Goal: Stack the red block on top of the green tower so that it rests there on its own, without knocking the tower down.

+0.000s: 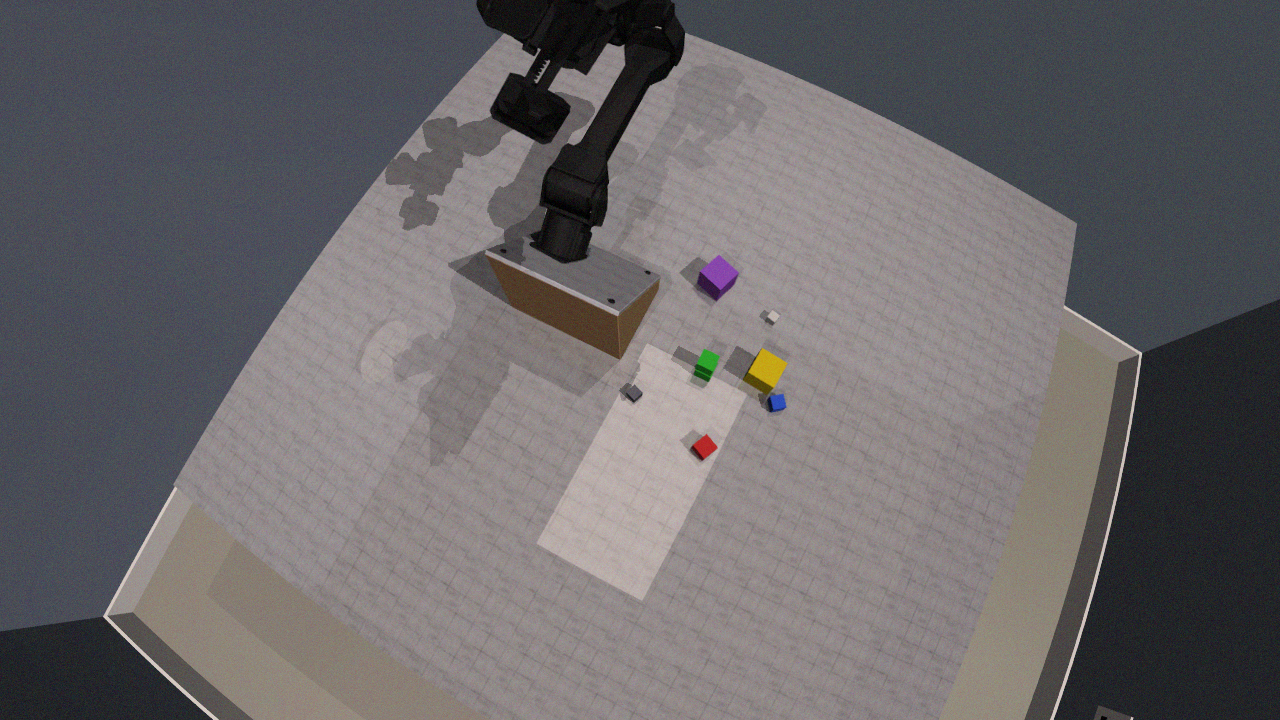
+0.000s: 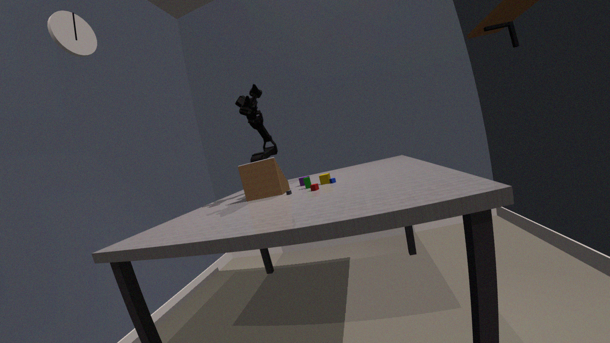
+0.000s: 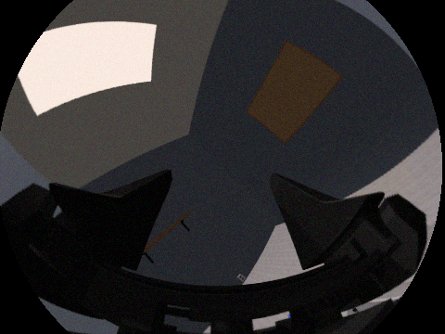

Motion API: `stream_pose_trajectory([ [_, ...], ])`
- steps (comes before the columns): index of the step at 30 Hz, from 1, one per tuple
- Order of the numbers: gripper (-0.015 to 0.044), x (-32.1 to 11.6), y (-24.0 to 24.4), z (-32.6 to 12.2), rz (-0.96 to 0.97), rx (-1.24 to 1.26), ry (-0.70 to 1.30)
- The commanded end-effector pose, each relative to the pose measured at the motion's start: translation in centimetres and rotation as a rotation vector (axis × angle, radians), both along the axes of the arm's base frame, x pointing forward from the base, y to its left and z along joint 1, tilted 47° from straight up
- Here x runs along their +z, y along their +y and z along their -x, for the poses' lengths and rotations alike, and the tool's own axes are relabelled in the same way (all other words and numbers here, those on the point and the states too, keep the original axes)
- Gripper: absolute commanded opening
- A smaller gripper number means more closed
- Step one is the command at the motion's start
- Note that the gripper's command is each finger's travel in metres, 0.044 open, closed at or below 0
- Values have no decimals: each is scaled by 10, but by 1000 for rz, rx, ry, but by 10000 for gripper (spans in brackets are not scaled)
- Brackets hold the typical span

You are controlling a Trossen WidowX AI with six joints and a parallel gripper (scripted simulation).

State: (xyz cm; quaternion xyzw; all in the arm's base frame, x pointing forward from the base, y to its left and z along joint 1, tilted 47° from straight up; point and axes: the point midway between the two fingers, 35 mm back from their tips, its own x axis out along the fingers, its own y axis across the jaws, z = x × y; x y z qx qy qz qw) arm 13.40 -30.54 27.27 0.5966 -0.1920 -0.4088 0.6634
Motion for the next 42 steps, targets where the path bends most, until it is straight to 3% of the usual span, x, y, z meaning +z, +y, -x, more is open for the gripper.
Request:
stream_pose_trajectory([
  [1,440,-23,-2,-26,-58,112,99],
  [19,440,-139,39,-133,-230,695,488],
  [42,440,-268,134,-194,-255,1427,863],
])
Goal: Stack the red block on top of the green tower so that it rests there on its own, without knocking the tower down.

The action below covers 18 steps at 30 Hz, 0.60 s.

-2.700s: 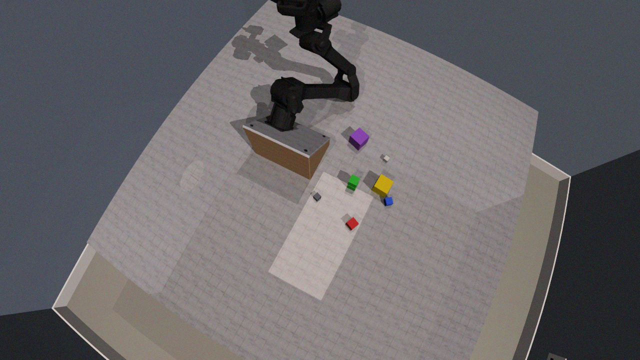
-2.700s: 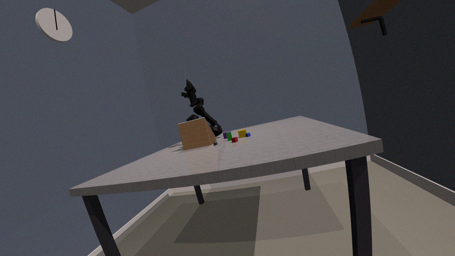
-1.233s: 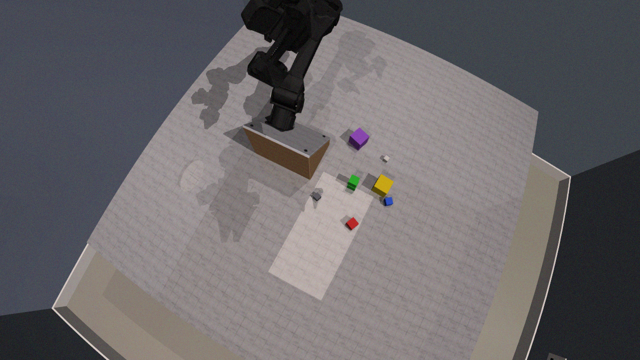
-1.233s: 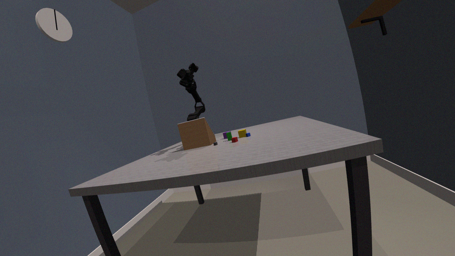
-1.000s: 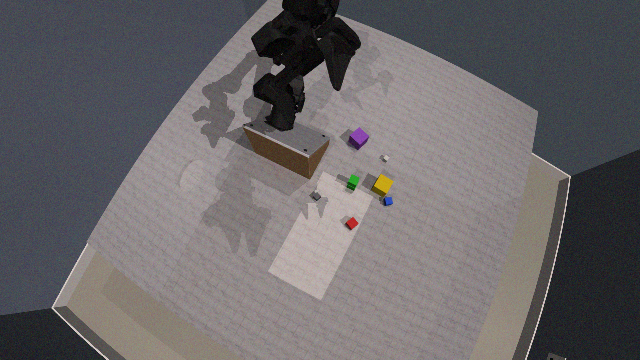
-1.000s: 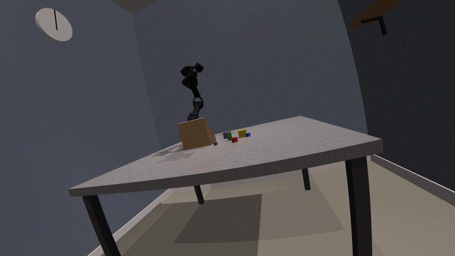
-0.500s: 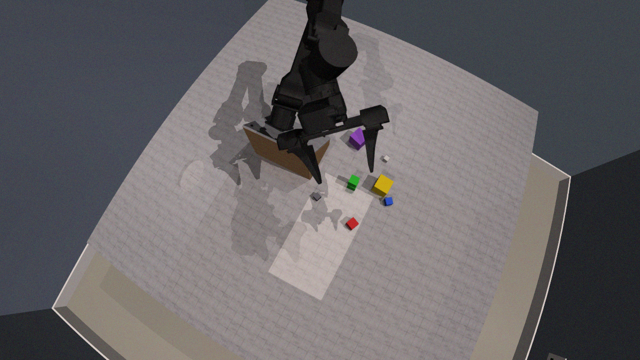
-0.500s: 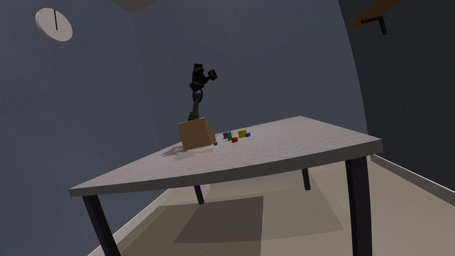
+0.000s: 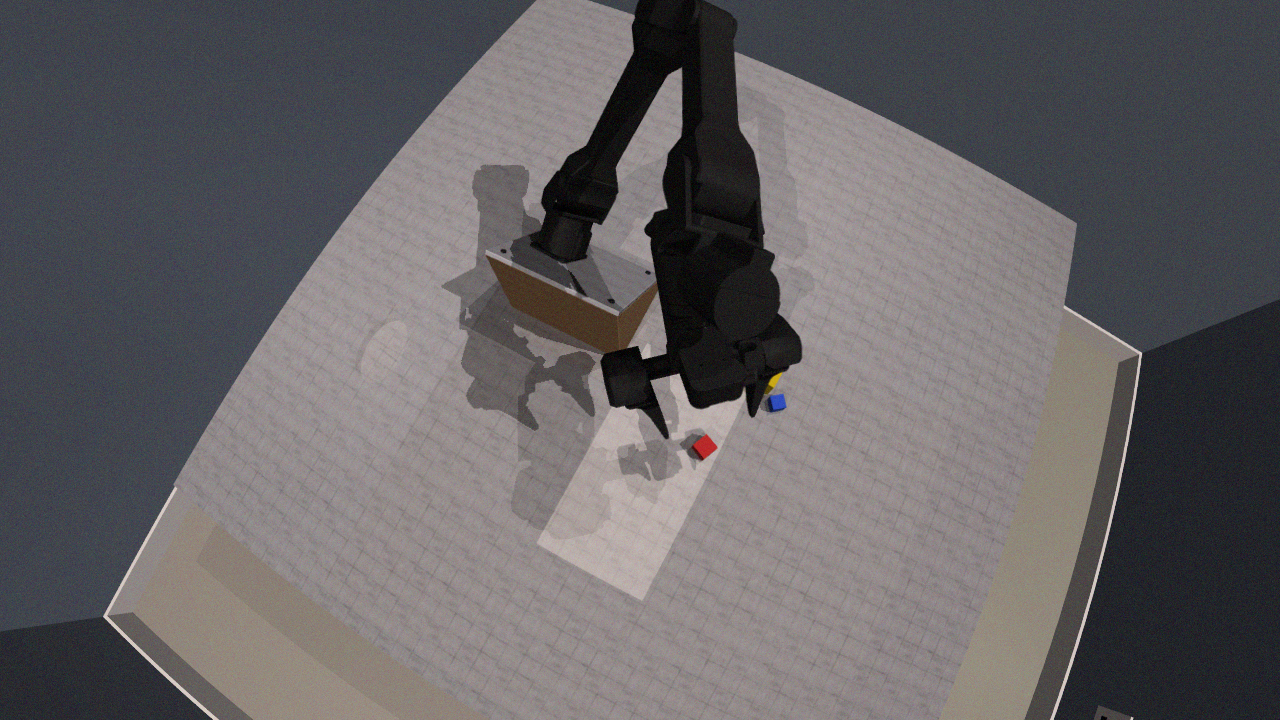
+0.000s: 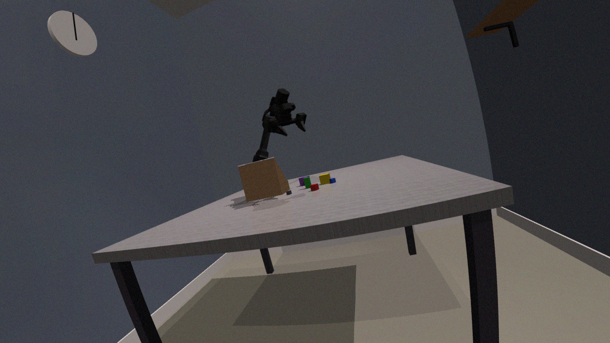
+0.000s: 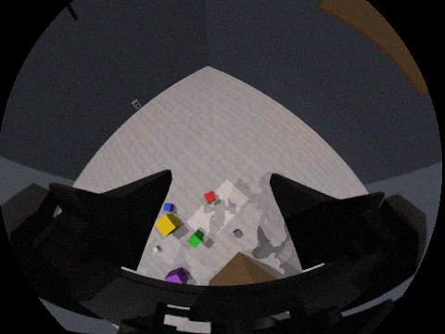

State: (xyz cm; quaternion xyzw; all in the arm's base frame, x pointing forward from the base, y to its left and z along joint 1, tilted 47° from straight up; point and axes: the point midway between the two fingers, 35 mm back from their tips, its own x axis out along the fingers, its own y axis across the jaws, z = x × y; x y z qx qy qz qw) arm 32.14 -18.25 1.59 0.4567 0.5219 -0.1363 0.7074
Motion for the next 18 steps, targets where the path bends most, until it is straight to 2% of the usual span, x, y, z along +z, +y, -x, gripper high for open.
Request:
stream_pose_trajectory([
  [1,440,-16,16,-8,-30,124,24],
  [18,440,-93,104,-14,-284,608,146],
])
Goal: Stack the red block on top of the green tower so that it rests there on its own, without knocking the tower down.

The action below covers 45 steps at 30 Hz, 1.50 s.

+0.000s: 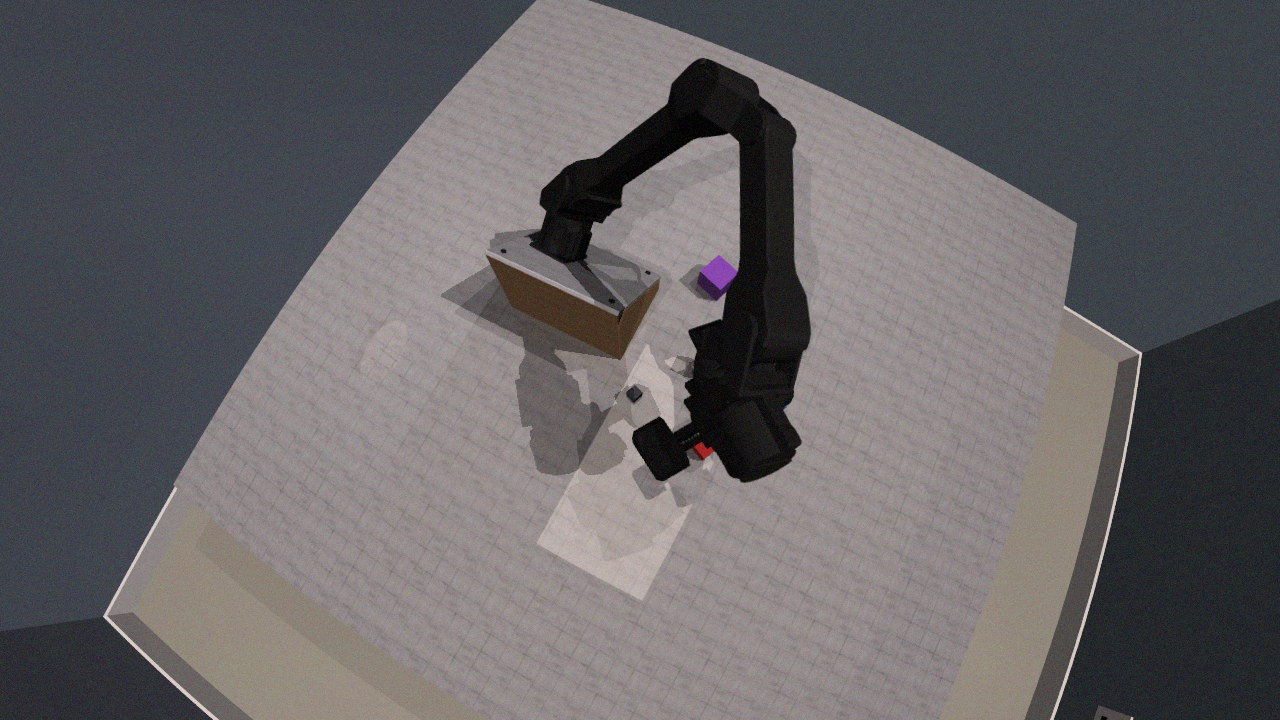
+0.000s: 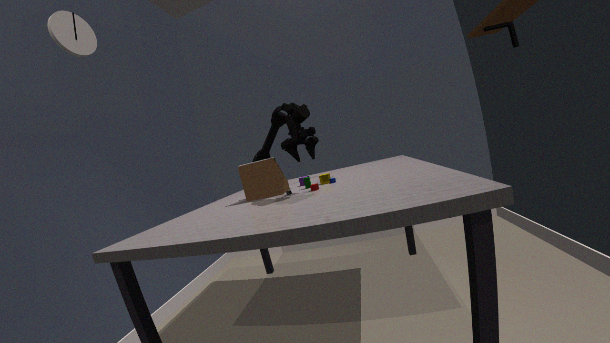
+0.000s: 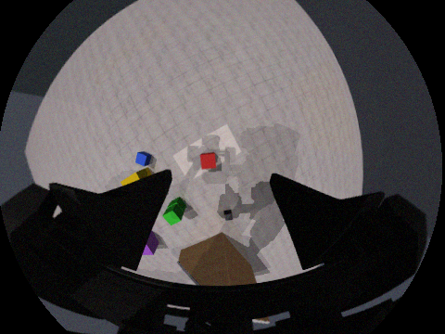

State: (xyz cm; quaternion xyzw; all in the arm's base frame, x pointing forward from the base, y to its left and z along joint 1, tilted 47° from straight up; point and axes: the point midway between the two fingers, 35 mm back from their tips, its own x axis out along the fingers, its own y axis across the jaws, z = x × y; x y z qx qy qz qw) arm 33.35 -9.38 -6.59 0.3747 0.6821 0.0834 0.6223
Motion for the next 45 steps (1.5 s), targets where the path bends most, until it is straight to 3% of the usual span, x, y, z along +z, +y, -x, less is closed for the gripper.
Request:
stream_pose_trajectory([
  [1,440,-15,20,-1,-66,103,17],
  [20,440,-56,76,5,-143,207,45],
  [45,440,-79,98,8,-145,207,45],
])
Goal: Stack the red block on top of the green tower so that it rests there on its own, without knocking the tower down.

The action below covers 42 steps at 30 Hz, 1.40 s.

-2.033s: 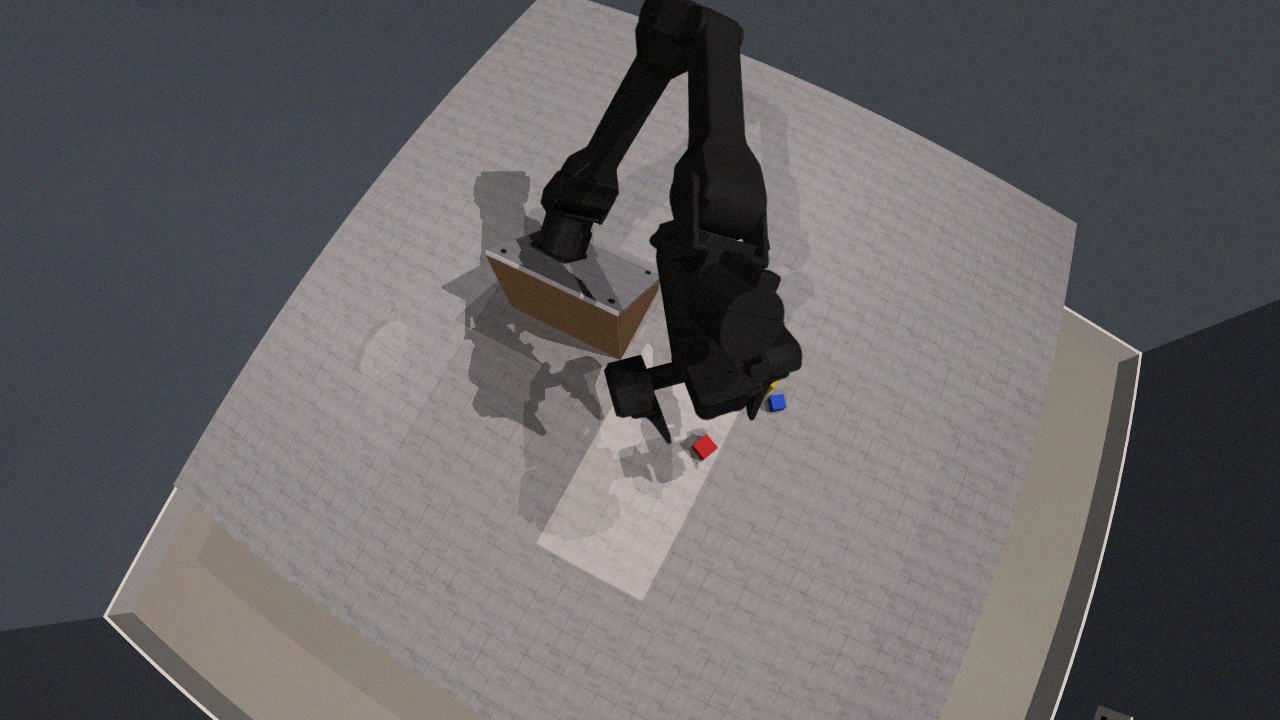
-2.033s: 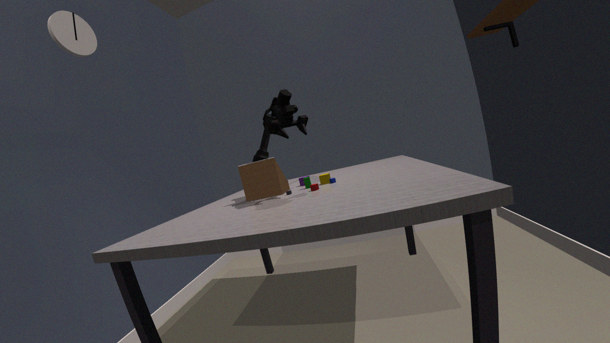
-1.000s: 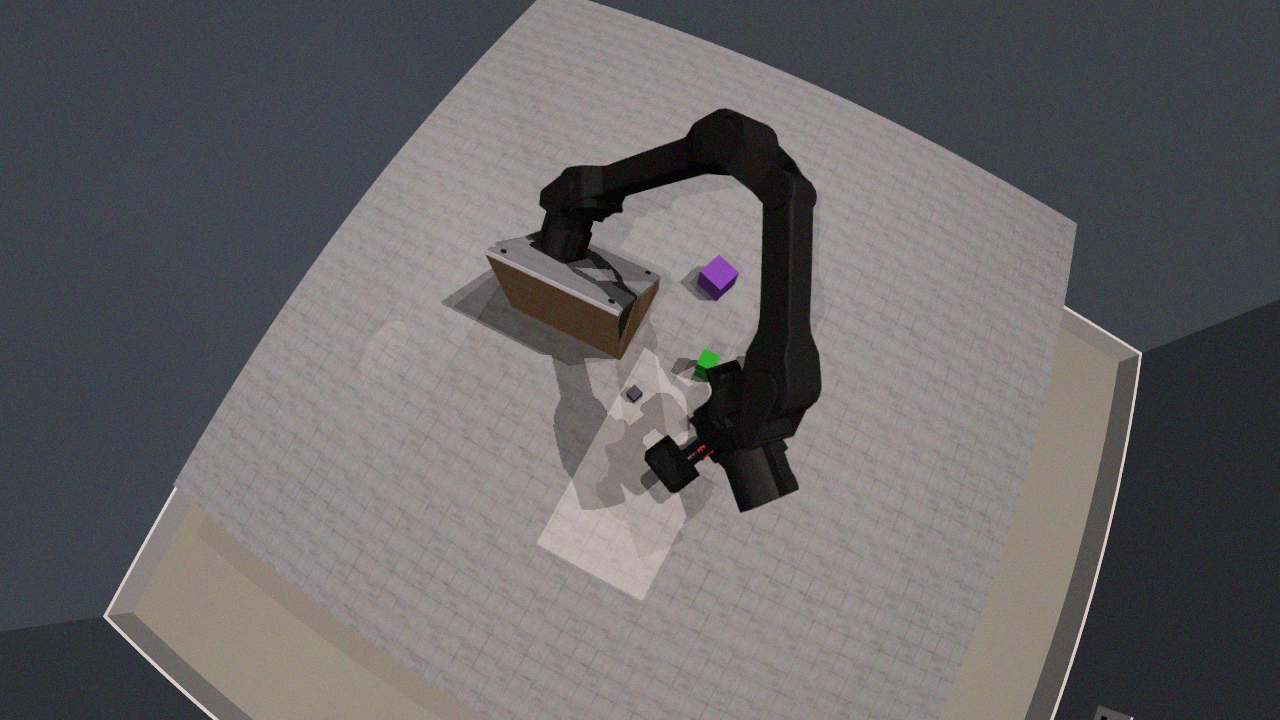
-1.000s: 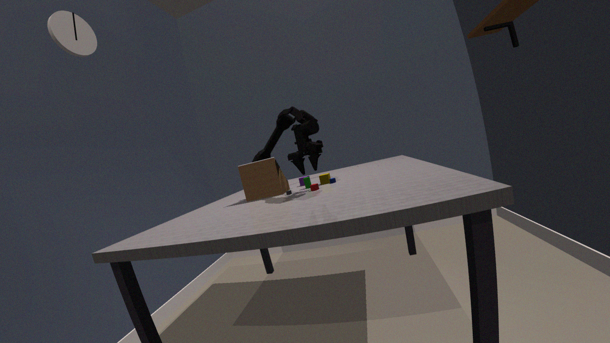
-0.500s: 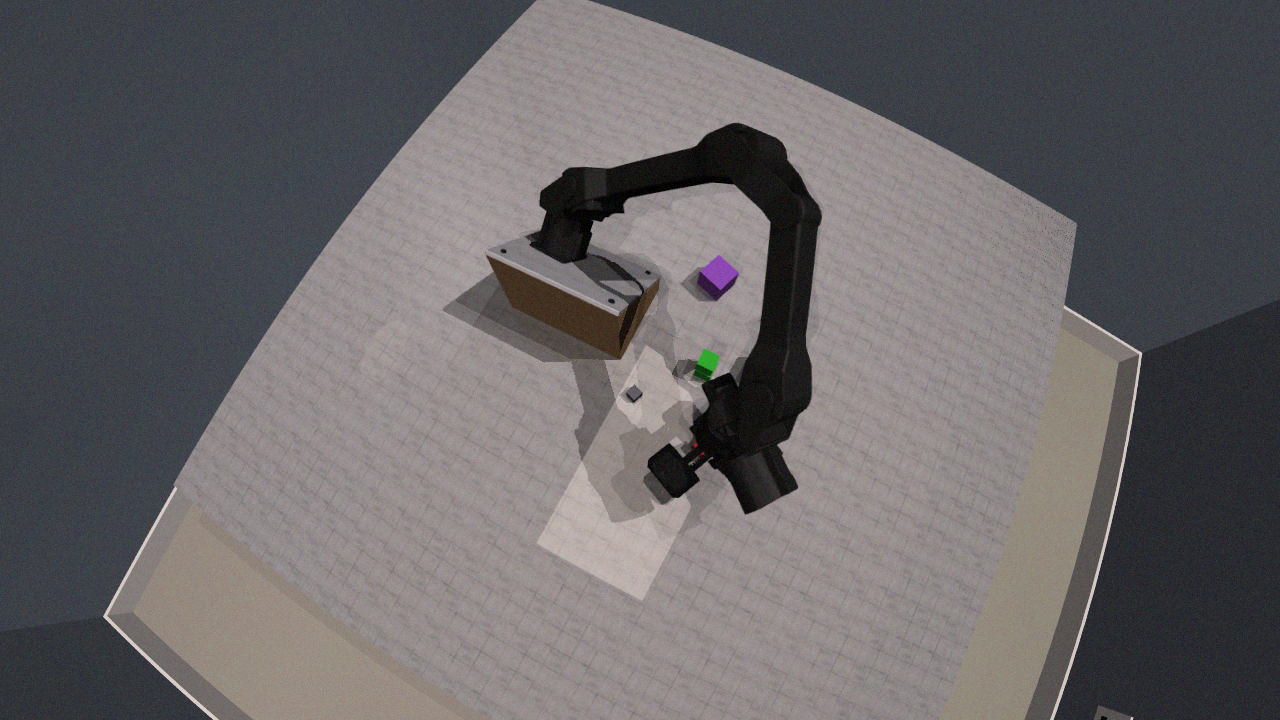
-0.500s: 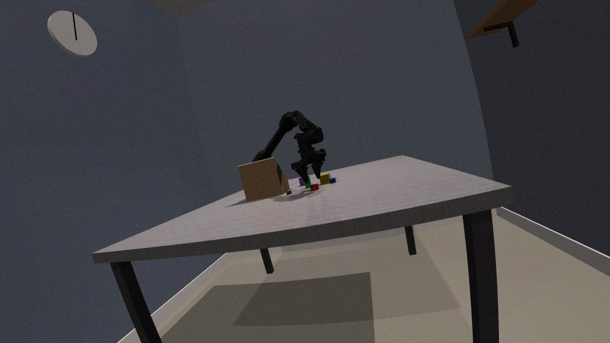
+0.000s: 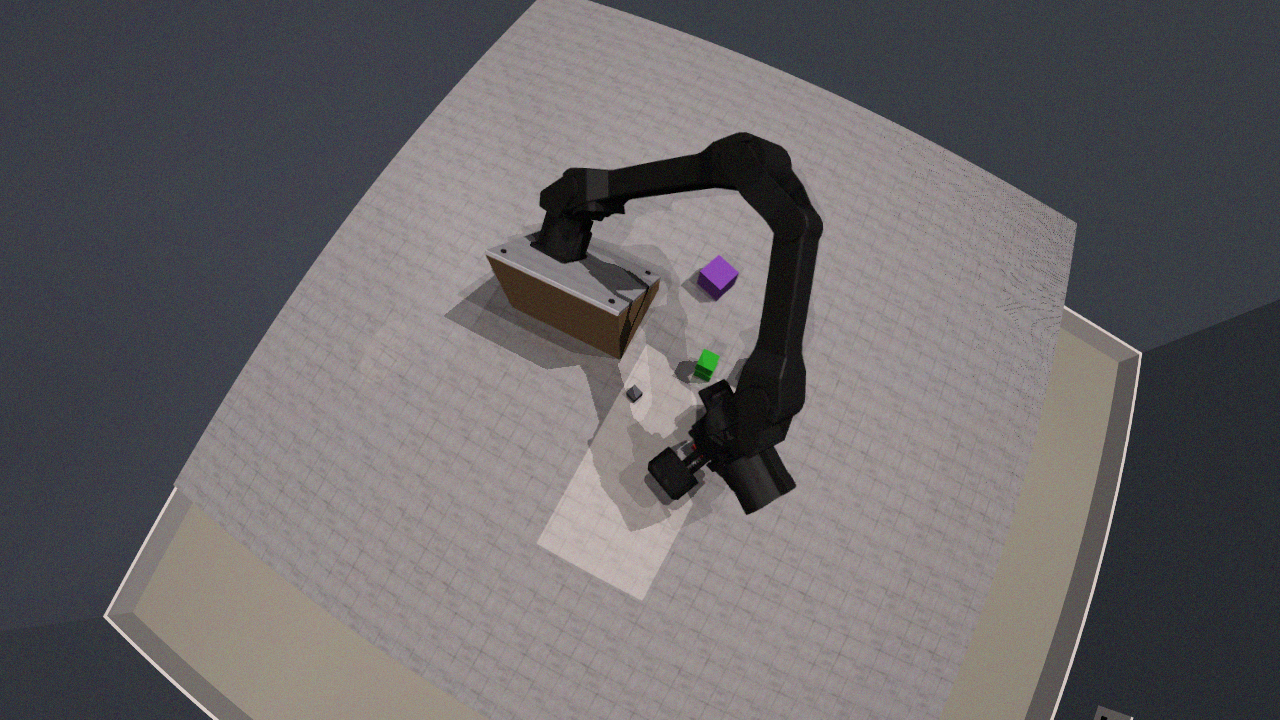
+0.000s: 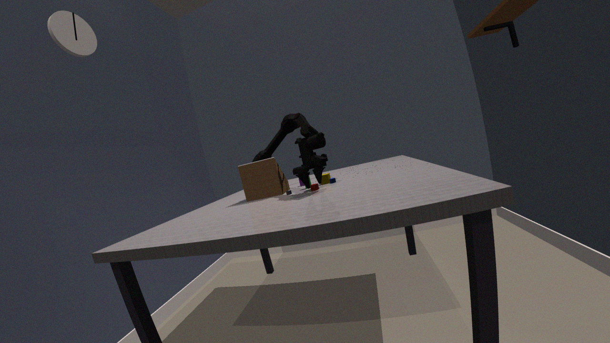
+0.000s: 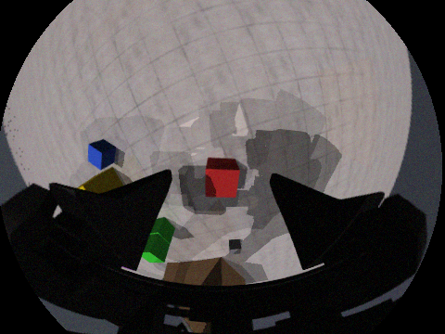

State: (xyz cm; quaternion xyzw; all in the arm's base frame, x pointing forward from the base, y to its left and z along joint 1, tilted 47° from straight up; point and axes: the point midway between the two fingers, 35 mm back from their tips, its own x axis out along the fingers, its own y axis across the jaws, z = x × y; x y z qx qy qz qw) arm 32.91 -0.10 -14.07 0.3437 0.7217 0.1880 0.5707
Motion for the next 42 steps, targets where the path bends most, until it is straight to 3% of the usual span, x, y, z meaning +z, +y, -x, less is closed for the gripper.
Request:
stream_pose_trajectory([
  [1,440,-5,7,4,-7,-4,10],
  [19,440,-7,9,4,-7,-4,10],
  [32,99,-7,9,4,-7,-4,10],
  [38,59,-7,9,4,-7,-4,10],
  [40,6,-5,6,4,-7,-4,10],
  [42,0,0,0,2,-7,-4,9],
])
